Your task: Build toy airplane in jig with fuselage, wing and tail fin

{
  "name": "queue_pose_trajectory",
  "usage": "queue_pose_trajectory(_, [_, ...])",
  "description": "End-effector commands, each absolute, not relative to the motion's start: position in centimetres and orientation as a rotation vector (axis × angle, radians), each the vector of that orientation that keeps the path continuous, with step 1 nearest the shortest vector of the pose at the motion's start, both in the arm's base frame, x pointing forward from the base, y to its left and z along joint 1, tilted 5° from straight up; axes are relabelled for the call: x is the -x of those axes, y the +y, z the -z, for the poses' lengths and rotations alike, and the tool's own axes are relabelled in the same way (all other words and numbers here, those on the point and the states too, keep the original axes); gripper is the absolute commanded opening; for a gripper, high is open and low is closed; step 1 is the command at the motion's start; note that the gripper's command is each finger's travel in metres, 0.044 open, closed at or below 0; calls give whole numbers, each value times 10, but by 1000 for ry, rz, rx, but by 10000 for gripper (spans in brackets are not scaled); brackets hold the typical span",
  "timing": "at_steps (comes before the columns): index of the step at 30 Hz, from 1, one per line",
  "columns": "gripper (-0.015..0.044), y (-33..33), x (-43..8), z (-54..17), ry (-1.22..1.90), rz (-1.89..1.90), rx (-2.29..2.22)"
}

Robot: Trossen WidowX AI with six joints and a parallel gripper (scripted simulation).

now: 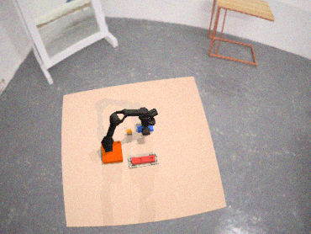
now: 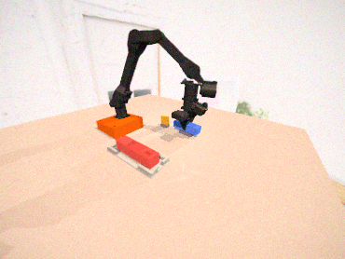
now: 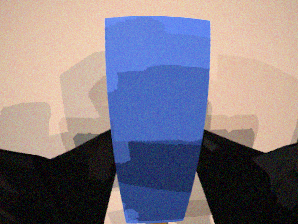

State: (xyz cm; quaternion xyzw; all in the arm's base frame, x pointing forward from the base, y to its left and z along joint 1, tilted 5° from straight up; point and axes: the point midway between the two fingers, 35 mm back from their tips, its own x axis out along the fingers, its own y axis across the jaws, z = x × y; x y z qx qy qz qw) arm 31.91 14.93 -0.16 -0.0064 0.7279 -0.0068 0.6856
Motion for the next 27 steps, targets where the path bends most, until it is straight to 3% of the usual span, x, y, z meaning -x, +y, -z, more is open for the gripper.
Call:
queue_pose_trajectory(1, [0, 151, -323, -14, 1622, 14, 8])
queue_pose_trajectory(27, [0, 152, -327, -96, 1620, 11, 4])
